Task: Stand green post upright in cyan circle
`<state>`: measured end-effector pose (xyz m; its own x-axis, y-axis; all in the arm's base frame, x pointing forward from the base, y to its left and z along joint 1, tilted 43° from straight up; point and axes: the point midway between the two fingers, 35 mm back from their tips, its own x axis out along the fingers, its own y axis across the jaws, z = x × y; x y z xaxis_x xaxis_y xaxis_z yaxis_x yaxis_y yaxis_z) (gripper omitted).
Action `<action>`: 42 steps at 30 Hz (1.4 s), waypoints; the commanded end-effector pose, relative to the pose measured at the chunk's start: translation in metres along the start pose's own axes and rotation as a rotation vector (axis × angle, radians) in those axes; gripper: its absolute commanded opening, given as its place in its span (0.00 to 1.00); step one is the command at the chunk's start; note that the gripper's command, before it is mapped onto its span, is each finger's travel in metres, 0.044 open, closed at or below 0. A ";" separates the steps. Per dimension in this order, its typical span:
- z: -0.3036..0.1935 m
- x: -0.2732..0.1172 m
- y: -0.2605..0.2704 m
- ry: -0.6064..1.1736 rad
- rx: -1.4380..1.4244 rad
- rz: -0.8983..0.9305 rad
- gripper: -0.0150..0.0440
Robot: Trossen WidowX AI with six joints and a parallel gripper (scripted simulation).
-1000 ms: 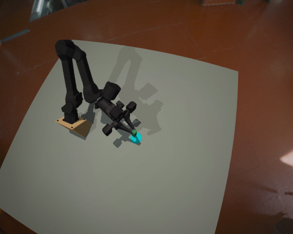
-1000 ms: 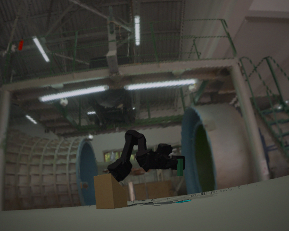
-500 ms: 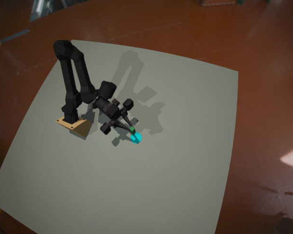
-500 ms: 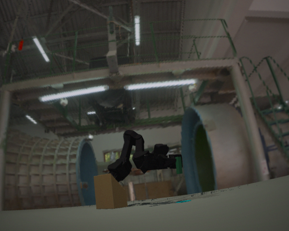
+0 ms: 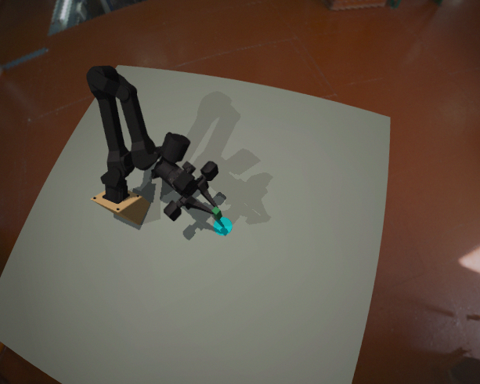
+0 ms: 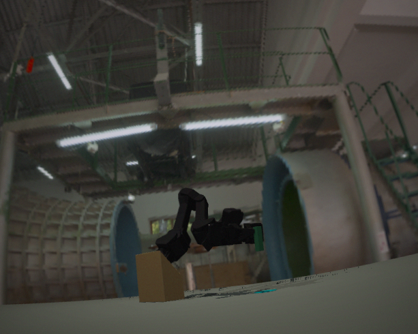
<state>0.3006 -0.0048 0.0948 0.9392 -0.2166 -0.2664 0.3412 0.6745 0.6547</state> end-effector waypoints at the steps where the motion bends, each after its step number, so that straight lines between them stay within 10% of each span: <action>1: -0.004 0.001 0.000 0.000 0.004 -0.003 0.29; 42: -0.083 0.008 0.000 0.003 0.005 -0.006 0.29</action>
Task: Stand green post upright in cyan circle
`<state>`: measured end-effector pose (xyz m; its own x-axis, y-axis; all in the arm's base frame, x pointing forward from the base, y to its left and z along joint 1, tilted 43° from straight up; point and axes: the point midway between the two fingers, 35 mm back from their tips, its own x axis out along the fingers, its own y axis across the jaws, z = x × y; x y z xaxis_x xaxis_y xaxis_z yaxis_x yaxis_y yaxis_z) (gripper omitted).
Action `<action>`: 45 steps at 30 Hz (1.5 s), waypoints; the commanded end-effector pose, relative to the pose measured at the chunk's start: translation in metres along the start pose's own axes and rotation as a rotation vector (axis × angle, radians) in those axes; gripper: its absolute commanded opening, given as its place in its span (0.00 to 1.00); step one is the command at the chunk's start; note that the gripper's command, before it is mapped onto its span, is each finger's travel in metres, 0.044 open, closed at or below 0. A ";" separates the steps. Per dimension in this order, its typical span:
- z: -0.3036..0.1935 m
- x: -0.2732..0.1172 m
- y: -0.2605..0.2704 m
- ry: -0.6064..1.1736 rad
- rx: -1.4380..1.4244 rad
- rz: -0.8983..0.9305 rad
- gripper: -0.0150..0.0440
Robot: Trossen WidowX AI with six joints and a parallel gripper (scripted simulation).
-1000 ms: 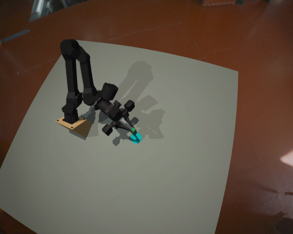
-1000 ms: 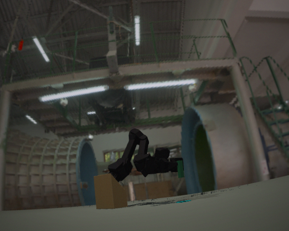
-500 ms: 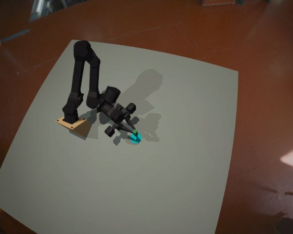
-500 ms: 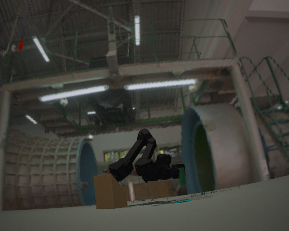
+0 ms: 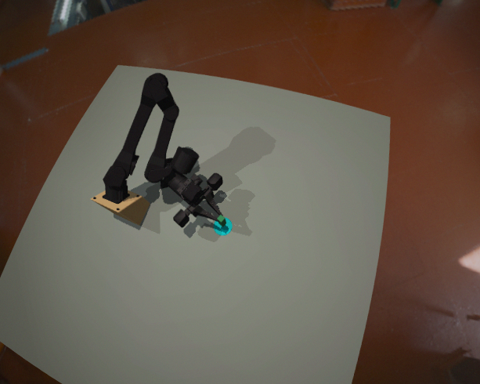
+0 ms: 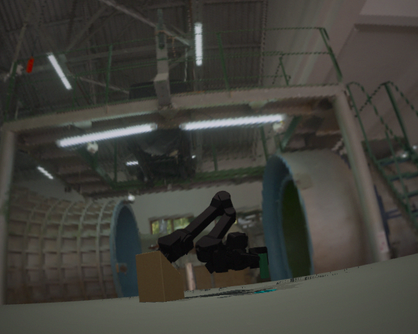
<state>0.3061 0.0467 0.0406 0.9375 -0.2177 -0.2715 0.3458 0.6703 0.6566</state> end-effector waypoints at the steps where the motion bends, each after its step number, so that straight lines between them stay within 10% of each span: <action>1: -0.010 -0.001 -0.002 0.000 0.000 -0.001 0.29; 25: -0.034 0.000 -0.003 0.001 -0.002 0.000 0.29; 39: -0.034 0.000 -0.003 0.001 -0.002 0.000 0.92; 45: -0.022 0.001 0.000 0.003 -0.001 -0.002 0.93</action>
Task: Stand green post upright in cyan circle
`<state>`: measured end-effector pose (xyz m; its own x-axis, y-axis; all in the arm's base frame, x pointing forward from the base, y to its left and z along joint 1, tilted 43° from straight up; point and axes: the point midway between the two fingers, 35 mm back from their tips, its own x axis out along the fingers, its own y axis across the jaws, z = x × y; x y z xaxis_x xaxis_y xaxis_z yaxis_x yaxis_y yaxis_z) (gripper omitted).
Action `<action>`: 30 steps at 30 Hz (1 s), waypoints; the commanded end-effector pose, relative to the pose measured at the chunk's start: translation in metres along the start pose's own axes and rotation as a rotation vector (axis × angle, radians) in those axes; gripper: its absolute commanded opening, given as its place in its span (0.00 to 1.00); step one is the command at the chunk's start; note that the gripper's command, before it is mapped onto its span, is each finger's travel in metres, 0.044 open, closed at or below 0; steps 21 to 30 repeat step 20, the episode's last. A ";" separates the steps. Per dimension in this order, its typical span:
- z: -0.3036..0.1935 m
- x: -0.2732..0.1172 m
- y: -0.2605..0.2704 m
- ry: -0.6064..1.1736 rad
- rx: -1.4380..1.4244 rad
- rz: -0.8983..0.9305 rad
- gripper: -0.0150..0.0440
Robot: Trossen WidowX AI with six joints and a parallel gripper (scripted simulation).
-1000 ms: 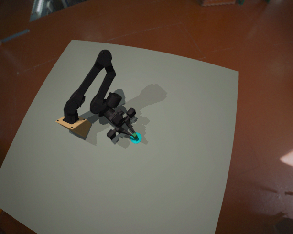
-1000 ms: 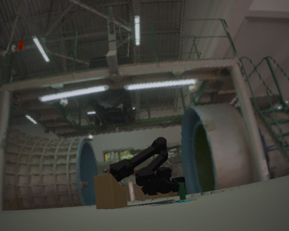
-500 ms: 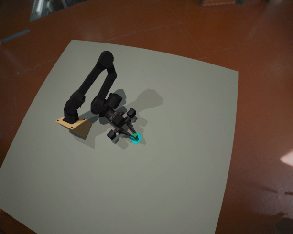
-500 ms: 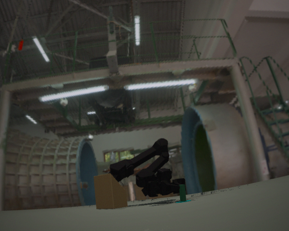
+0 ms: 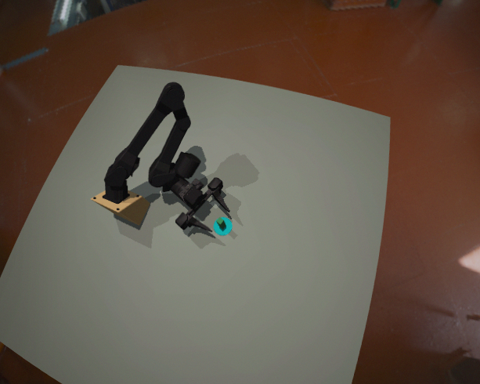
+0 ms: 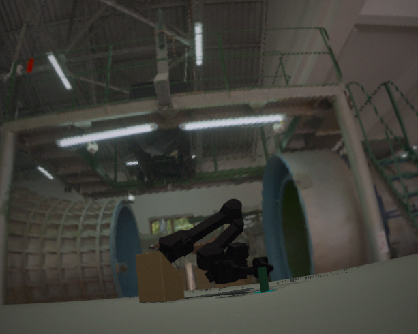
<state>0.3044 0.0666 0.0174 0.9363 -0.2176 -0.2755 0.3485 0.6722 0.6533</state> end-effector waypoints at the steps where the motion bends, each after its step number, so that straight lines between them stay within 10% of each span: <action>1: 0.012 0.001 0.003 0.000 0.003 0.001 0.93; 30: 0.075 -0.005 0.002 -0.004 0.004 0.003 0.93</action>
